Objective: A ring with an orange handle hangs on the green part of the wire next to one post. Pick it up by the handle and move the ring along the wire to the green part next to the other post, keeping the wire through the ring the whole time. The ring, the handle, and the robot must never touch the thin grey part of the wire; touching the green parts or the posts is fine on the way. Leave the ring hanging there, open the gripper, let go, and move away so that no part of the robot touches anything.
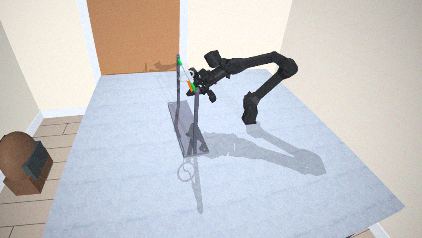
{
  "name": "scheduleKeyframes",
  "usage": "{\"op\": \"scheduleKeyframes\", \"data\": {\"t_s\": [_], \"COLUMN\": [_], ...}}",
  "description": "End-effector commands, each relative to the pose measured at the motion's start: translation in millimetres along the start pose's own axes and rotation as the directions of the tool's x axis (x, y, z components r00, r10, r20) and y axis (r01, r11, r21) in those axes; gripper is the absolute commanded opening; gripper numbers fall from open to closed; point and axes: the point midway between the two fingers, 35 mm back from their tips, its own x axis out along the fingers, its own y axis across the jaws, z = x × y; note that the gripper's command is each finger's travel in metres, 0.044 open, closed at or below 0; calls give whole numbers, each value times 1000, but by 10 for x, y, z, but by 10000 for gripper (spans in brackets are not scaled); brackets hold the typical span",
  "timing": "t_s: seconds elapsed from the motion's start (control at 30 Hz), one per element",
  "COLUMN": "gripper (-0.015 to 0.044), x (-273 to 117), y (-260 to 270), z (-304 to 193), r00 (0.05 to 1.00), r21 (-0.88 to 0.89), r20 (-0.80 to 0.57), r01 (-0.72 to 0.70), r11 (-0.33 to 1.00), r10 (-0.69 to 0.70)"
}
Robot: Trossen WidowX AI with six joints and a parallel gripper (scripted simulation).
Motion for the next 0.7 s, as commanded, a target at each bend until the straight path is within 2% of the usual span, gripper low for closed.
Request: {"op": "scheduleKeyframes", "data": {"t_s": [0.0,0.67], "gripper": [-150,-150], "x": [3,74], "y": [73,709], "z": [-8,129], "r00": [1000,998], "r21": [22,363], "r20": [6,52], "r01": [-2,-2], "r11": [1000,932], "r10": [2,-18]}}
